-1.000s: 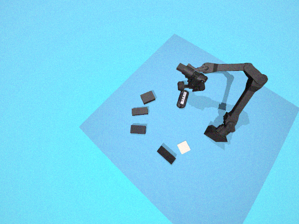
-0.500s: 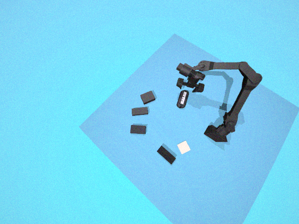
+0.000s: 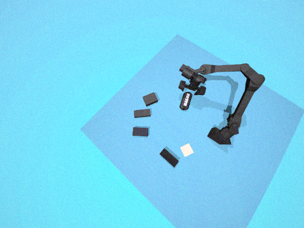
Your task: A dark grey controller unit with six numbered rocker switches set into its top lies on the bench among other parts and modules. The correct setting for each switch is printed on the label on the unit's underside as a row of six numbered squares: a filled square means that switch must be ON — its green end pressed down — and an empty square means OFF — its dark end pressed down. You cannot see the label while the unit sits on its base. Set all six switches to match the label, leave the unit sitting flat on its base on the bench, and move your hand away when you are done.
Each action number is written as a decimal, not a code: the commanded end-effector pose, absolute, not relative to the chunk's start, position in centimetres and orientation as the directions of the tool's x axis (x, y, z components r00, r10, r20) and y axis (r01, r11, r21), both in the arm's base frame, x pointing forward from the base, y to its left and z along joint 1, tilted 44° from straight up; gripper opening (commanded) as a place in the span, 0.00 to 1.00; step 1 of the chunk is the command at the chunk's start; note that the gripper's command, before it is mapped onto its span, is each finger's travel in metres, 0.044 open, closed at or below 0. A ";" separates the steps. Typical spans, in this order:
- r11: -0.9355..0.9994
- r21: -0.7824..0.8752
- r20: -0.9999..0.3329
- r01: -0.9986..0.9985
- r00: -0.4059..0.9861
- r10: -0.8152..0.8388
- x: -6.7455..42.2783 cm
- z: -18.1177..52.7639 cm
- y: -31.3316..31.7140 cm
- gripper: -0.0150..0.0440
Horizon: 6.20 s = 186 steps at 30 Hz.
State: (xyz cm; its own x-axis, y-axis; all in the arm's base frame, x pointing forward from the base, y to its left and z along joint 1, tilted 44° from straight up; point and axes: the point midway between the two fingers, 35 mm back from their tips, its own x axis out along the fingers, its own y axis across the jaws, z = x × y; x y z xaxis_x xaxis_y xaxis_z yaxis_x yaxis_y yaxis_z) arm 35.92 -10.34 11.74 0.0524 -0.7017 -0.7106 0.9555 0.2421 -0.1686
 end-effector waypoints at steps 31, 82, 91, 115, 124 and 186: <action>0.221 -0.157 -0.718 0.963 0.042 -0.694 35.8 9.3 -12.7 0.81; 0.221 -0.157 -0.720 0.963 0.042 -0.693 35.4 10.7 -9.9 0.82; 0.221 -0.157 -0.720 0.963 0.042 -0.693 35.3 10.9 -9.2 0.82; 0.221 -0.157 -0.721 0.963 0.041 -0.692 35.0 11.4 -7.3 0.82; 0.221 -0.157 -0.721 0.962 0.041 -0.692 34.8 11.5 -6.6 0.82; 0.222 -0.158 -0.723 0.962 0.040 -0.690 33.6 11.0 -1.7 0.82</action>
